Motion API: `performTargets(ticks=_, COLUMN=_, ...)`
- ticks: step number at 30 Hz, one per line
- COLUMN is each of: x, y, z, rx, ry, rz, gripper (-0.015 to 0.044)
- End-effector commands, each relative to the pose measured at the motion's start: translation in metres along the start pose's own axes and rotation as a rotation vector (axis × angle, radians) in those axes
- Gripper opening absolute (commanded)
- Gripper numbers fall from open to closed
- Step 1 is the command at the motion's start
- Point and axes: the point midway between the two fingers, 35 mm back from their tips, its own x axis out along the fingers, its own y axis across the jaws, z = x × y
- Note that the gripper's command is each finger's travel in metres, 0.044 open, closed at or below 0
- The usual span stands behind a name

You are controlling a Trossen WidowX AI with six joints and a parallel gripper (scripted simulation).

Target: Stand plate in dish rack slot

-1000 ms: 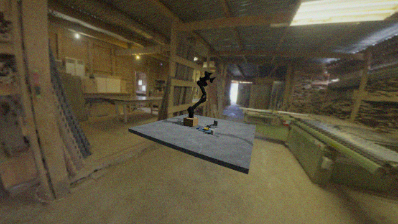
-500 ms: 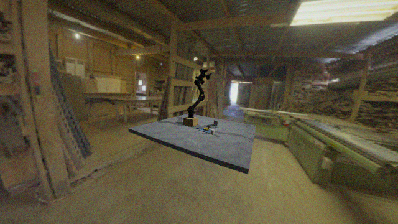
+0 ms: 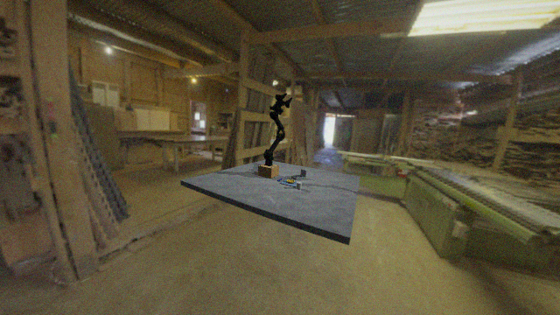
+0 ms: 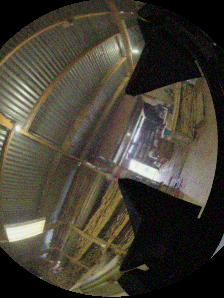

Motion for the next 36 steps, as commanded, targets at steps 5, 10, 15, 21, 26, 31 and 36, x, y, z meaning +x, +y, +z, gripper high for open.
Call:
performTargets(ticks=5, x=-0.005, y=-0.040, z=0.001, rx=0.084, ry=-0.054, rz=-0.053, gripper=0.0400)
performTargets(ticks=10, x=-0.007, y=-0.066, z=-0.003, rx=0.134, ry=-0.081, rz=-0.094, gripper=0.0400)
performTargets(ticks=15, x=-0.009, y=-0.094, z=-0.013, rx=0.184, ry=-0.098, rz=-0.134, gripper=0.0400)
performTargets(ticks=21, x=-0.010, y=-0.118, z=-0.026, rx=0.228, ry=-0.104, rz=-0.171, gripper=0.0400)
performTargets(ticks=26, x=-0.009, y=-0.138, z=-0.039, rx=0.273, ry=-0.097, rz=-0.214, gripper=0.0400)
performTargets(ticks=31, x=-0.009, y=-0.160, z=-0.058, rx=0.324, ry=-0.079, rz=-0.264, gripper=0.0400)
performTargets(ticks=36, x=-0.007, y=-0.178, z=-0.079, rx=0.375, ry=-0.057, rz=-0.309, gripper=0.0400)
